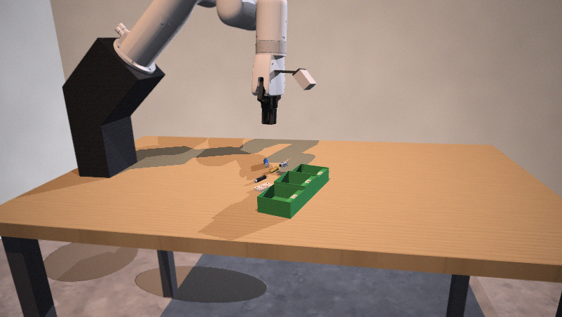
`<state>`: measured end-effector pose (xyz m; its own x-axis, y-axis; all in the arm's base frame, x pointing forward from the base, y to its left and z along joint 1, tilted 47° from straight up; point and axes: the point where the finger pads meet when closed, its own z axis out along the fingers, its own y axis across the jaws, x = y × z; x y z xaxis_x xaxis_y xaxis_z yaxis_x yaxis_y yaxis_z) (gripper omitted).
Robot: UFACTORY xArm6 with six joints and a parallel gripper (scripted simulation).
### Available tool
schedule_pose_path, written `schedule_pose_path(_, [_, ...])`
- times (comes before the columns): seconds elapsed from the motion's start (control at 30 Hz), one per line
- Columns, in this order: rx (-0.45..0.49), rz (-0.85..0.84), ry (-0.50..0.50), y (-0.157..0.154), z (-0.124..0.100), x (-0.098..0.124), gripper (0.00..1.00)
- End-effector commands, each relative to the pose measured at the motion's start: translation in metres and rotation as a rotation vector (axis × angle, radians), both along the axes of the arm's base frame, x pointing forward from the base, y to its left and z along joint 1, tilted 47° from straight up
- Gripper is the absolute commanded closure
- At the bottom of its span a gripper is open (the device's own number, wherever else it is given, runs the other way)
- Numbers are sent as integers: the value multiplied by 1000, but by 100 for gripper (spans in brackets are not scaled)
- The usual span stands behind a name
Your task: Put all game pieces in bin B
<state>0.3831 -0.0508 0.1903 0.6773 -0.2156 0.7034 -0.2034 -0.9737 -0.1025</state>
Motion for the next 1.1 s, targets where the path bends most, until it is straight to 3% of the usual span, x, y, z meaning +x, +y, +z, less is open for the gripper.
schedule_pose_path(0.0, [71,73,-32,-30,-8,35,93])
schedule_pose_path(0.33, [58,58,-24,-71,-13,66,93])
schedule_pose_path(0.37, [44,42,-14,-87,-17,79,93])
schedule_pose_path(0.63, [15,10,12,-127,-24,110,93])
schedule_pose_path(1.07, [5,-3,39,-130,-25,112,93])
